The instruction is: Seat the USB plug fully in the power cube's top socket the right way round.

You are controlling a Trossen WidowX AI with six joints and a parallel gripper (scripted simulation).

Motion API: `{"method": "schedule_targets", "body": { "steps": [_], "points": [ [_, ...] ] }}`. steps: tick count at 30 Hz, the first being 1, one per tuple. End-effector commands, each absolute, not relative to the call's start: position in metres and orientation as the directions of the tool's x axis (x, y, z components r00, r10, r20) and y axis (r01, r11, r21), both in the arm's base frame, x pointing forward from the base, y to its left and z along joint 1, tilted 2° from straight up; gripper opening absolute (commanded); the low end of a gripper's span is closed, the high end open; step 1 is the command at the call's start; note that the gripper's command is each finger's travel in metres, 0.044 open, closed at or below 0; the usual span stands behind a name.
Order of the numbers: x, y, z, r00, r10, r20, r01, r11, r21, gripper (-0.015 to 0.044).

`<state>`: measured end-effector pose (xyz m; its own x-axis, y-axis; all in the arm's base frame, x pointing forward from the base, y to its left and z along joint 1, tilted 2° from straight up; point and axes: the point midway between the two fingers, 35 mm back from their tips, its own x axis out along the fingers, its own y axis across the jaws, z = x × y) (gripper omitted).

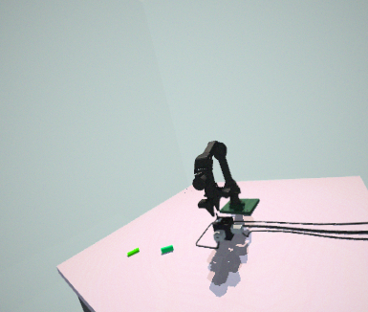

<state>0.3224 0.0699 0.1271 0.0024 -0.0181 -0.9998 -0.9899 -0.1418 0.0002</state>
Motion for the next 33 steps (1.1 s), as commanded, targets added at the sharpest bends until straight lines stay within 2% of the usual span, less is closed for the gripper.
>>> {"method": "schedule_targets", "body": {
  "steps": [1,7,10,33],
  "points": [
    [0.3223,0.0699,0.1274,0.002,-0.018,-1.000,-0.990,-0.142,0.000,0.0177],
    [0.3223,0.0699,0.1274,0.002,-0.018,-1.000,-0.990,-0.142,0.000,0.0020],
    [0.3223,0.0699,0.1274,0.002,-0.018,-1.000,-0.990,-0.142,0.000,0.0000],
    [0.3223,0.0700,0.1315,0.002,-0.018,-1.000,-0.990,-0.142,0.000,0.0000]
  ]
}}
